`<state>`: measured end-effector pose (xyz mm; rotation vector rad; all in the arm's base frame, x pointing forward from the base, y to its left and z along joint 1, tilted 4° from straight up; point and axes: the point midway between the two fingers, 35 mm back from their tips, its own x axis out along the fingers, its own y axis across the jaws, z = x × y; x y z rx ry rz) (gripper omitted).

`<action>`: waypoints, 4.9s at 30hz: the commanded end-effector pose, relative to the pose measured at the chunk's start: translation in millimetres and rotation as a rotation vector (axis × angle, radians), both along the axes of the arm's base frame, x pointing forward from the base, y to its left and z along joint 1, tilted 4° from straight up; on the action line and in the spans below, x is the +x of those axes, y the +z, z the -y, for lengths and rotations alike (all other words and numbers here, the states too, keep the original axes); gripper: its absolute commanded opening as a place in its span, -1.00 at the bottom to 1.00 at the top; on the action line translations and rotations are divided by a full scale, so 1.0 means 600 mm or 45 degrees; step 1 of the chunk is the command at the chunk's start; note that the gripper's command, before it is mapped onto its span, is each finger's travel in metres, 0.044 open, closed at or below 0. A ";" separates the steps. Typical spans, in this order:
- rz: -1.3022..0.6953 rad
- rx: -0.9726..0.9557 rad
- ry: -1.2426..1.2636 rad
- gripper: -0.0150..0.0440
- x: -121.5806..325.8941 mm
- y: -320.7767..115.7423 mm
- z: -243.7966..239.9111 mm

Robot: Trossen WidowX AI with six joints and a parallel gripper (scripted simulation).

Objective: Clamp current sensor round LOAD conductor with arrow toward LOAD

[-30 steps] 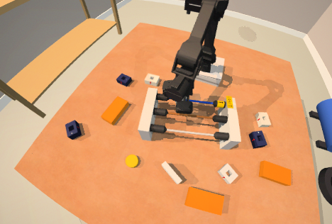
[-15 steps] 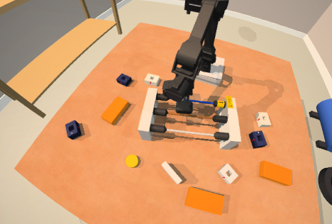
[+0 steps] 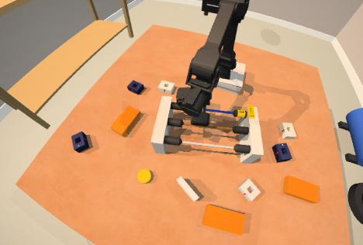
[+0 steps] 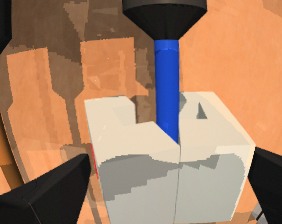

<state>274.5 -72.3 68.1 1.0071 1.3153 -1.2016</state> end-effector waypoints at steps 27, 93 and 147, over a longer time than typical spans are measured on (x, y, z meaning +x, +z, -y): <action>-0.260 -0.074 -0.024 1.00 -0.009 -0.033 0.016; -0.295 -0.080 -0.026 1.00 -0.038 -0.009 0.019; -0.295 -0.080 -0.026 1.00 -0.038 -0.010 0.019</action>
